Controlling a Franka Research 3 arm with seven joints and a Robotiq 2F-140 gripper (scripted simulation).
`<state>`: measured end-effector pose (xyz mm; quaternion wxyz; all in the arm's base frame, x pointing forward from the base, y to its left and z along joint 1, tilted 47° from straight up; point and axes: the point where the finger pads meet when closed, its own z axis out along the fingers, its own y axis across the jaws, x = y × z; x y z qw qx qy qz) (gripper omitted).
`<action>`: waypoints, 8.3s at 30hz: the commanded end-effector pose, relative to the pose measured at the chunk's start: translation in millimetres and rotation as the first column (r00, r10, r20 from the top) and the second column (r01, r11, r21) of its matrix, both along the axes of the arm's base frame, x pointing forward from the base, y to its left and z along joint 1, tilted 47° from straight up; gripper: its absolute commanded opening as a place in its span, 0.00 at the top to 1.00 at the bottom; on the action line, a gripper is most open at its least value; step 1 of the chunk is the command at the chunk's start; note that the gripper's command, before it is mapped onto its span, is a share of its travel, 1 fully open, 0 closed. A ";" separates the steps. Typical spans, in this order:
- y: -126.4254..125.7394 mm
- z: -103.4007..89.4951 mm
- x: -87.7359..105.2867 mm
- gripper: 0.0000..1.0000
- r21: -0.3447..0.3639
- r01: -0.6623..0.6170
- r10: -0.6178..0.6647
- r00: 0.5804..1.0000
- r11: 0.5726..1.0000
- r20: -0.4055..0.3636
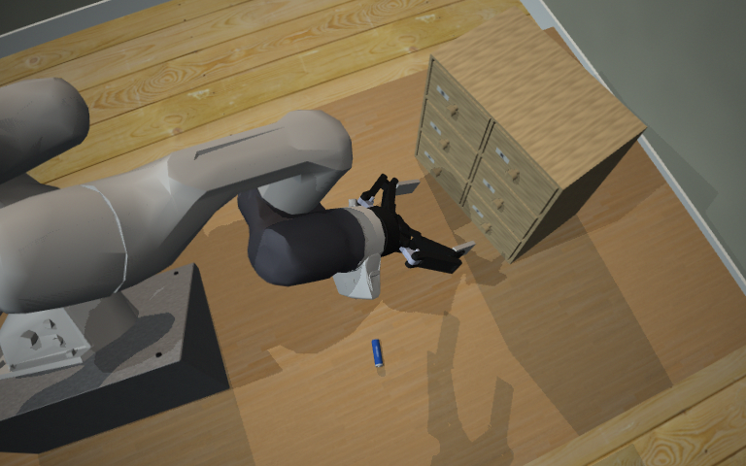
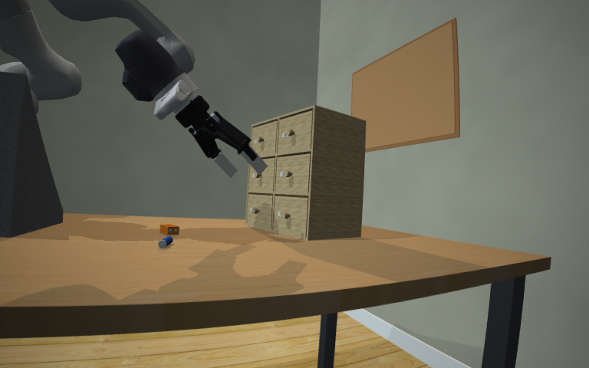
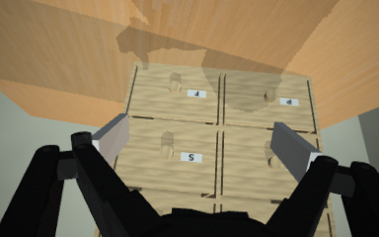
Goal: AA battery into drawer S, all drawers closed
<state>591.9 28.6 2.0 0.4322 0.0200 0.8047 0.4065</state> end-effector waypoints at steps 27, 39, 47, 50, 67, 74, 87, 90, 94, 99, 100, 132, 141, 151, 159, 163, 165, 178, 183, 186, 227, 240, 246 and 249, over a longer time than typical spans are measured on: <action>-16.6 15.5 -19.5 0.00 -0.013 -0.118 0.116 0.986 0.993 -0.122; -40.0 27.1 -42.1 0.00 -0.052 -0.267 0.244 0.933 0.962 -0.266; -66.6 40.3 -67.7 0.00 -0.067 -0.432 0.366 0.828 0.899 -0.425; -70.1 42.1 -71.0 0.00 -0.067 -0.453 0.380 0.811 0.889 -0.446; -95.2 54.5 -95.1 0.00 -0.051 -0.595 0.460 0.670 0.802 -0.583; -95.3 54.6 -95.2 0.00 -0.051 -0.595 0.460 0.669 0.802 -0.584; -95.3 54.6 -95.2 0.00 -0.051 -0.595 0.460 0.669 0.802 -0.584; -95.3 54.6 -95.2 0.00 -0.051 -0.595 0.460 0.669 0.802 -0.584; -95.3 54.6 -95.2 0.00 -0.051 -0.595 0.460 0.669 0.802 -0.584; -95.1 53.7 -95.7 0.00 -0.054 -0.600 0.464 0.670 0.798 -0.580; -95.1 53.7 -95.7 0.00 -0.054 -0.600 0.464 0.670 0.798 -0.580; -39.3 113.6 -102.6 0.00 -0.052 -0.597 0.462 0.670 0.800 -0.582; -1.3 154.3 -107.3 0.00 -0.051 -0.596 0.460 0.669 0.802 -0.583; 9.7 165.9 -108.7 0.00 -0.051 -0.595 0.460 0.669 0.802 -0.584; 11.1 165.5 -107.4 0.00 -0.052 -0.586 0.456 0.680 0.808 -0.574; 13.5 164.1 -105.0 0.00 -0.056 -0.567 0.446 0.701 0.822 -0.556; 15.7 163.2 -103.0 0.00 -0.059 -0.552 0.438 0.718 0.832 -0.541; 34.9 153.7 -84.4 0.00 -0.066 -0.393 0.339 0.858 0.917 -0.387; 47.2 147.6 -72.5 0.00 -0.055 -0.285 0.259 0.924 0.957 -0.282; 49.8 146.3 -69.9 0.00 -0.051 -0.261 0.240 0.935 0.964 -0.260; 106.3 118.4 -15.7 0.00 0.162 0.211 -0.241 0.951 0.964 0.192; 108.2 116.6 -15.4 0.00 0.164 0.214 -0.245 0.950 0.963 0.195; 119.2 106.2 -15.9 0.00 0.164 0.214 -0.245 0.950 0.963 0.195; 128.6 97.2 -16.3 0.00 0.164 0.214 -0.245 0.950 0.963 0.195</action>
